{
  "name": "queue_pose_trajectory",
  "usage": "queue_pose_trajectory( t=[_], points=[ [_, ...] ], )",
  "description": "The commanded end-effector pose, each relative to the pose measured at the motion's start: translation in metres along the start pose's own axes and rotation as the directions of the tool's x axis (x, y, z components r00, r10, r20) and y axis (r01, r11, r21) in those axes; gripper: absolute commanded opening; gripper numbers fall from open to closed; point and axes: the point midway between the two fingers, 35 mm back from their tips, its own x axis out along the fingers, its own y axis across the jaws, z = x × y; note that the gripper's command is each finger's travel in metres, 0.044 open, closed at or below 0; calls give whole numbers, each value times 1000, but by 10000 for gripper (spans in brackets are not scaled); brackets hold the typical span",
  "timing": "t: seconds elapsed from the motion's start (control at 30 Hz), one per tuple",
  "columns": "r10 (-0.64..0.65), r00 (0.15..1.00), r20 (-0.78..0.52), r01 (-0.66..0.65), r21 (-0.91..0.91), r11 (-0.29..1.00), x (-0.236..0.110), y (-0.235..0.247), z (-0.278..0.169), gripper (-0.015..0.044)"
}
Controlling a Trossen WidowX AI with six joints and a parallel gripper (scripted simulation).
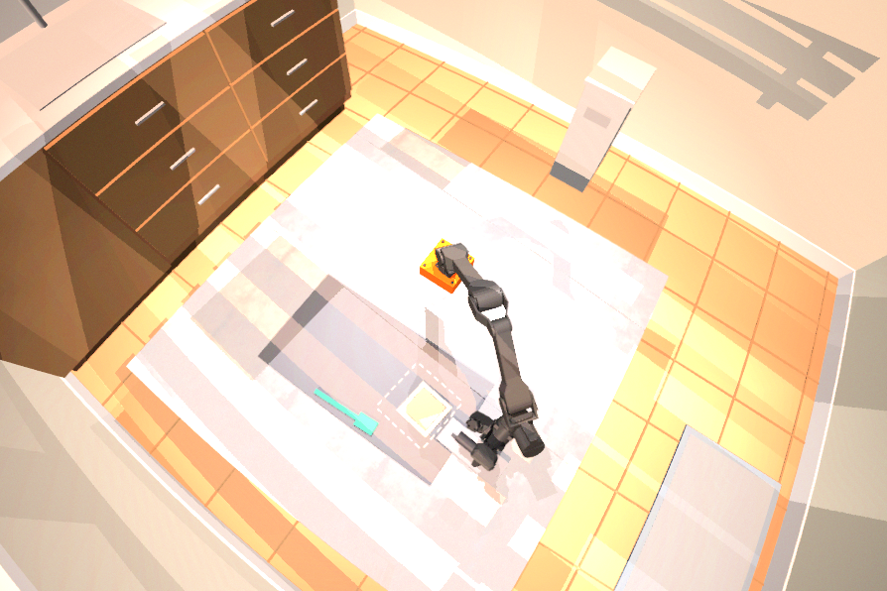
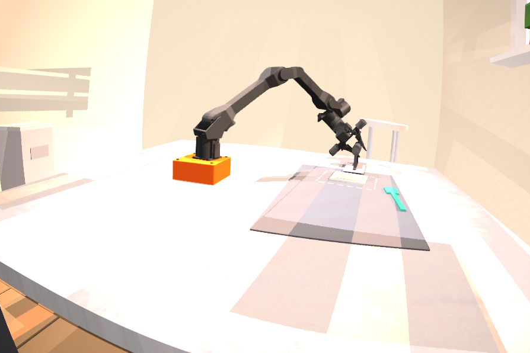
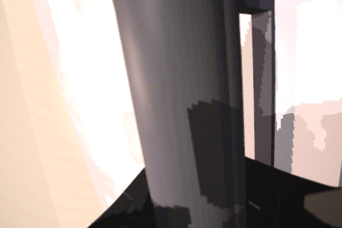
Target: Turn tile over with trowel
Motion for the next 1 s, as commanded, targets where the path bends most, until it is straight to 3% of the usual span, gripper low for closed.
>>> queue_pose_trajectory(
  t=[0.0,0.67,0.97],
  points=[
    [9,1000,6,-9,5,1000,4,-4,1,0],
    [9,1000,7,-9,3,1000,5,-6,24,0],
    [9,1000,6,-9,4,1000,-2,4,12,0]
  ],
)
